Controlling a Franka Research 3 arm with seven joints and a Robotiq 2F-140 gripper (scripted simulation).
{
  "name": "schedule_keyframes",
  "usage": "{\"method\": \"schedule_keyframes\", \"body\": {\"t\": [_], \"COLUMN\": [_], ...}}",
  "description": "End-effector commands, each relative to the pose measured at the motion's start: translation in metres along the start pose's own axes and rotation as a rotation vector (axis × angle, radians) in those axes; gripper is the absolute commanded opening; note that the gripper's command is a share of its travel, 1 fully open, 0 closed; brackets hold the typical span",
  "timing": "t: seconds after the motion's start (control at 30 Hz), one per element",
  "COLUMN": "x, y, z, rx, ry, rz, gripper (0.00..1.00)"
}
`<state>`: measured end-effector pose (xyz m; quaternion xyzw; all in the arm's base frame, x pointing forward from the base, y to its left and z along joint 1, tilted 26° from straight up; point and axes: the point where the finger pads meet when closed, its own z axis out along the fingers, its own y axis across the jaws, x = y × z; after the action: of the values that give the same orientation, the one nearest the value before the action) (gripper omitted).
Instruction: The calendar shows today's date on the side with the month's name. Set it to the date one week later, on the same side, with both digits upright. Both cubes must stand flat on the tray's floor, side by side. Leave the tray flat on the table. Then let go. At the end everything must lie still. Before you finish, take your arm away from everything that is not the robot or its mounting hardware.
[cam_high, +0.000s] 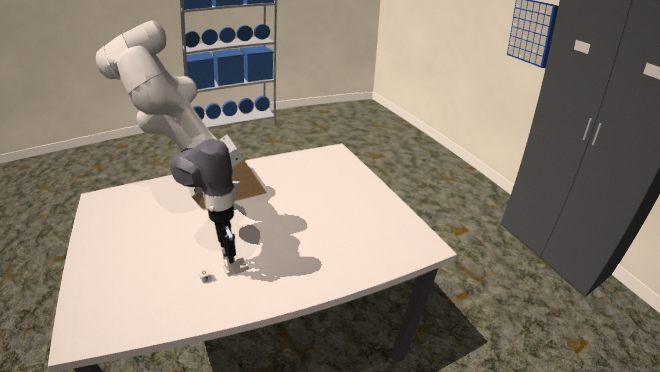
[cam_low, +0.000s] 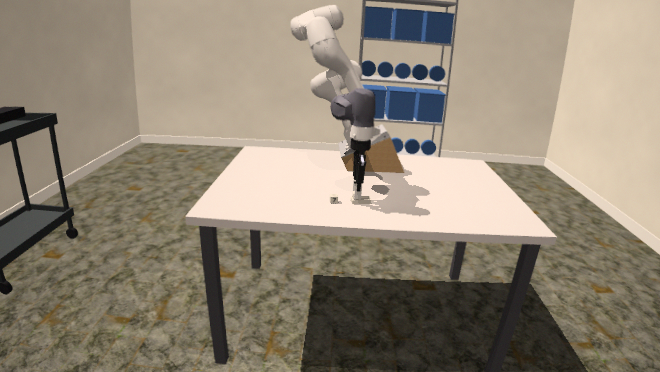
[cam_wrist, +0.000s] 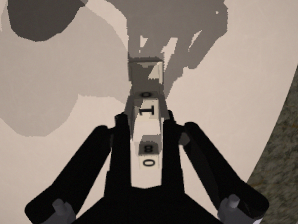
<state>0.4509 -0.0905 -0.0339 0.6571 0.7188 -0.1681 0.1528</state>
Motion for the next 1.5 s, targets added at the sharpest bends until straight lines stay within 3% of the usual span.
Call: {"method": "schedule_keyframes", "body": {"t": [0.0,1.23,1.47], "x": [-0.0005,-0.0005,-0.0005], "y": [0.0009,0.0009,0.0009], "z": [0.0008,0.0008,0.0008], "rx": [-0.002,-0.002,-0.002], "ry": [0.0,0.0,0.0], "rz": [0.005,0.005,0.005], "gripper": [0.16,0.16,0.23]}}
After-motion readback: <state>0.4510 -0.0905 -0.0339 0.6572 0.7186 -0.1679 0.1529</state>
